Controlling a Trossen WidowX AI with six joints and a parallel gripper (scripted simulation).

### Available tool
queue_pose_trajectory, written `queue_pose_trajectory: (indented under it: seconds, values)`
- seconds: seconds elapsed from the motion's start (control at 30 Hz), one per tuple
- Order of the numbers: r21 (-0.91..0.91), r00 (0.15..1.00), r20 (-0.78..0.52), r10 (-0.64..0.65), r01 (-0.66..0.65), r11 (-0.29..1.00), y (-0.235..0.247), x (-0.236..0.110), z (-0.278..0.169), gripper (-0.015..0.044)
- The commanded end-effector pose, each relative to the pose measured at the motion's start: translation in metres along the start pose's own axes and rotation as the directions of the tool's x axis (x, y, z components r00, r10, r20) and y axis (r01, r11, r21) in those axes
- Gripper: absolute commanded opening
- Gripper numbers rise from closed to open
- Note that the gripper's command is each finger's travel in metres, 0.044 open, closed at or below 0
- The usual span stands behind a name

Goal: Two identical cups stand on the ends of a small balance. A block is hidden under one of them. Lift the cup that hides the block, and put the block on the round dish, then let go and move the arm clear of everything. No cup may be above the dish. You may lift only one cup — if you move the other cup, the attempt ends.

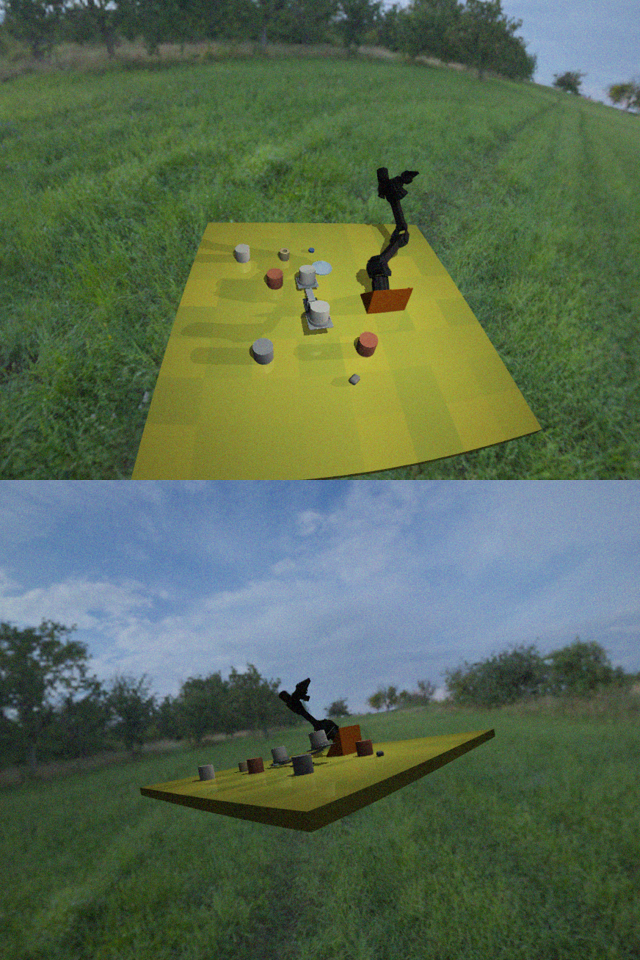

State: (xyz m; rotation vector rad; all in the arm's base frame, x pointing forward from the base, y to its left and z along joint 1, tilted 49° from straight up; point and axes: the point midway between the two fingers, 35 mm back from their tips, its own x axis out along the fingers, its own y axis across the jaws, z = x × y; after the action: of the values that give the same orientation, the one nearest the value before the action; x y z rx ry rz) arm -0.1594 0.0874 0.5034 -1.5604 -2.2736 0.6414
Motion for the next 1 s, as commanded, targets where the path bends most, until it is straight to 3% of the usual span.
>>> queue_pose_trajectory:
  seconds: [0.0,0.47,0.97]
  values:
    - [0.006,1.0,-0.001,0.001,-0.001,1.0,0.001,0.0,0.0,0.0426]
    - [0.43,0.991,-0.032,0.132,-0.106,0.897,0.06,-0.001,-0.029,0.044]
    - [0.802,0.954,-0.002,0.299,-0.177,0.57,0.133,0.001,-0.046,0.044]
